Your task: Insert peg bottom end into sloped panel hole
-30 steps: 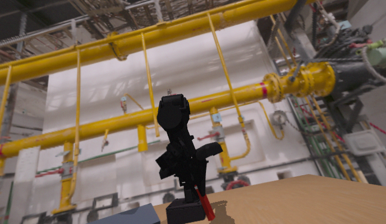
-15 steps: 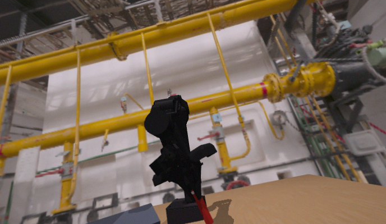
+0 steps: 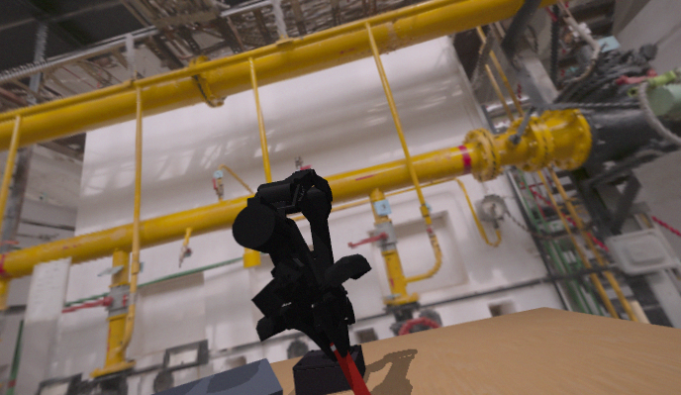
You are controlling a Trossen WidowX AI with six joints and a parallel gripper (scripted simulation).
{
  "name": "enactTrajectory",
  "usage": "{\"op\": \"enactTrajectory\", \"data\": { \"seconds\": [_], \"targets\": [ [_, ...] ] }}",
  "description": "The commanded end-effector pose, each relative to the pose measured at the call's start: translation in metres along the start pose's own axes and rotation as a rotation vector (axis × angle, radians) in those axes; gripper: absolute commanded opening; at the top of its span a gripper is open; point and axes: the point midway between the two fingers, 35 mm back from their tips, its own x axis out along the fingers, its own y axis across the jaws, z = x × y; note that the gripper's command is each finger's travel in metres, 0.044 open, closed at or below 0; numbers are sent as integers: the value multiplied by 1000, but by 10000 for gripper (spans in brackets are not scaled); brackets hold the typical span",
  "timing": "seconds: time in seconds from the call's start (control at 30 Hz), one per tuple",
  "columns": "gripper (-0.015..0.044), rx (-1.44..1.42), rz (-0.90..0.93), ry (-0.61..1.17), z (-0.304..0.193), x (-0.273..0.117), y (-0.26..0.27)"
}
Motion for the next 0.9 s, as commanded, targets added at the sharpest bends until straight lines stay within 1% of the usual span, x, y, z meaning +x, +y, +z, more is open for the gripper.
{"op": "enactTrajectory", "data": {
  "seconds": [0.0, 0.87],
  "targets": [
    [0, -28, 26, 1, 3, 0, -3],
    [0, -180, 156, -33, 20, -3, -22]
  ]
}}
